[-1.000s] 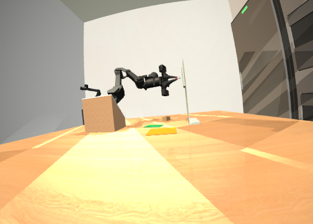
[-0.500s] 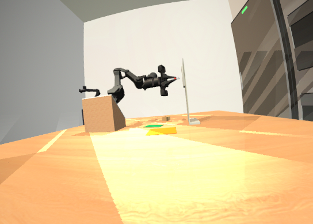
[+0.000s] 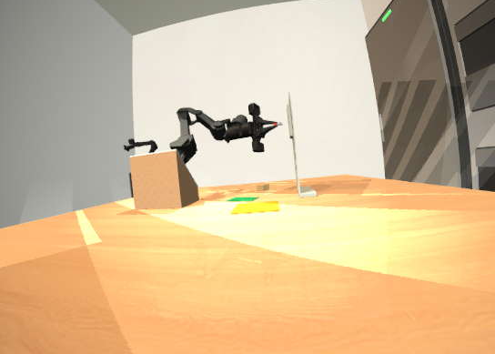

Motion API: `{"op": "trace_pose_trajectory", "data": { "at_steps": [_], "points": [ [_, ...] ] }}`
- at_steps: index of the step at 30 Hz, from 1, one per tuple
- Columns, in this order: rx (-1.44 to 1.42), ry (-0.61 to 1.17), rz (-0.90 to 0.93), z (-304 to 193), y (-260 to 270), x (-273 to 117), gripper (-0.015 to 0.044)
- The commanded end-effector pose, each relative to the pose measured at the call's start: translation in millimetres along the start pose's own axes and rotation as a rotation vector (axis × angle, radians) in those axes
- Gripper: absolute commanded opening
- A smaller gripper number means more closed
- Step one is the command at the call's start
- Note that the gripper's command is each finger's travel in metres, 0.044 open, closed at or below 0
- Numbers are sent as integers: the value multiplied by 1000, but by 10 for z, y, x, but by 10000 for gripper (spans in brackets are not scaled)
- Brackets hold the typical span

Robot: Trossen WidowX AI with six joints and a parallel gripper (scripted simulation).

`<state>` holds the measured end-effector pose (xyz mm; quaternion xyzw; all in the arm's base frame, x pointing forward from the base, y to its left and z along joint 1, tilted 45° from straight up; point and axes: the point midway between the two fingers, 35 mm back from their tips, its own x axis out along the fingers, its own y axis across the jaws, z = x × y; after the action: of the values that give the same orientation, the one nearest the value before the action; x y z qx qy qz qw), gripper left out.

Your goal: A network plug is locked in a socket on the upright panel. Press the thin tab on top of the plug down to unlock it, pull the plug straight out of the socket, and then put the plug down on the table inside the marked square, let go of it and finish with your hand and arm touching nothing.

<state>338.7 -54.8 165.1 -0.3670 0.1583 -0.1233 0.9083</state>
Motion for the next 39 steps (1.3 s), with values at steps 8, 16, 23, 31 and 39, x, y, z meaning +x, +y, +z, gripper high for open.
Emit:
{"op": "trace_pose_trajectory", "data": {
  "at_steps": [8, 16, 23, 31, 39],
  "points": [
    [2, 6, 2, -18, 15, -55, 0],
    [2, 6, 3, -17, 15, -86, 0],
    [2, 6, 3, -17, 15, -114, 0],
    [2, 7, 3, -17, 15, -145, 0],
    [2, 7, 3, -17, 15, -177, 0]
  ]
}}
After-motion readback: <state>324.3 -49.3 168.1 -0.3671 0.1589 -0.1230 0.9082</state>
